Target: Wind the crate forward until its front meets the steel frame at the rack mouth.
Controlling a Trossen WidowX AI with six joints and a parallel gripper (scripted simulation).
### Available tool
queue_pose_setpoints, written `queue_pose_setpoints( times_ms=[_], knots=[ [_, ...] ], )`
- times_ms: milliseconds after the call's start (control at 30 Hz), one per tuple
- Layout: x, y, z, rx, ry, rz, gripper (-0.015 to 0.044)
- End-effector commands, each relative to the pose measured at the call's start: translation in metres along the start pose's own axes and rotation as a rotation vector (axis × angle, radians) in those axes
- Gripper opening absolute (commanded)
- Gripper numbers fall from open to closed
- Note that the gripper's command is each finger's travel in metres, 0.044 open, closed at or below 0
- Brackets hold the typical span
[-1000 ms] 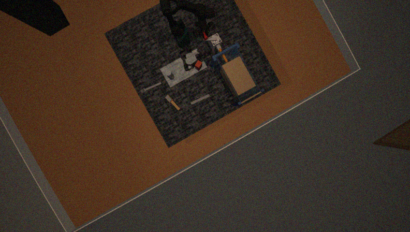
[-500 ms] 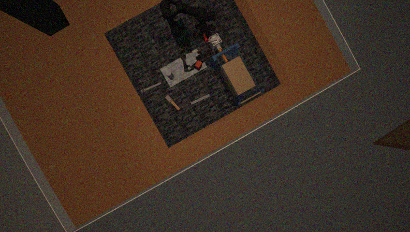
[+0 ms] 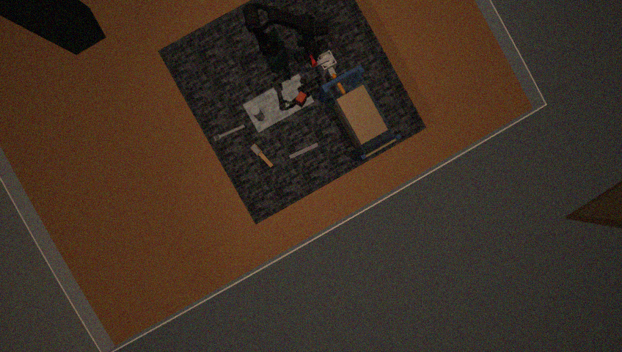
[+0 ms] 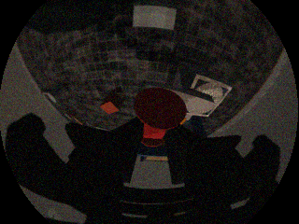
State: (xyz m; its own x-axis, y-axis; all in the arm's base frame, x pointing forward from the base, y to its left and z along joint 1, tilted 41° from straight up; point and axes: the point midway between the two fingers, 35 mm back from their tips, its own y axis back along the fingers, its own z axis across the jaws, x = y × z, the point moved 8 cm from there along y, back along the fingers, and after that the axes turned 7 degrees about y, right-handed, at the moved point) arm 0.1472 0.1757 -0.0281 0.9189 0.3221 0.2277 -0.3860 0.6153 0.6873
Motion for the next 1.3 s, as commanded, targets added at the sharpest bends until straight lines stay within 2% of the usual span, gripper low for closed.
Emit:
queue_pose_setpoints(
  times_ms=[0, 1267],
  knots=[
    [0.012, -0.007, 0.001, -0.003, -0.033, 0.011, 0.0000],
    [0.055, -0.025, -0.008, -0.004, -0.035, 0.014, 0.0000]
  ],
)
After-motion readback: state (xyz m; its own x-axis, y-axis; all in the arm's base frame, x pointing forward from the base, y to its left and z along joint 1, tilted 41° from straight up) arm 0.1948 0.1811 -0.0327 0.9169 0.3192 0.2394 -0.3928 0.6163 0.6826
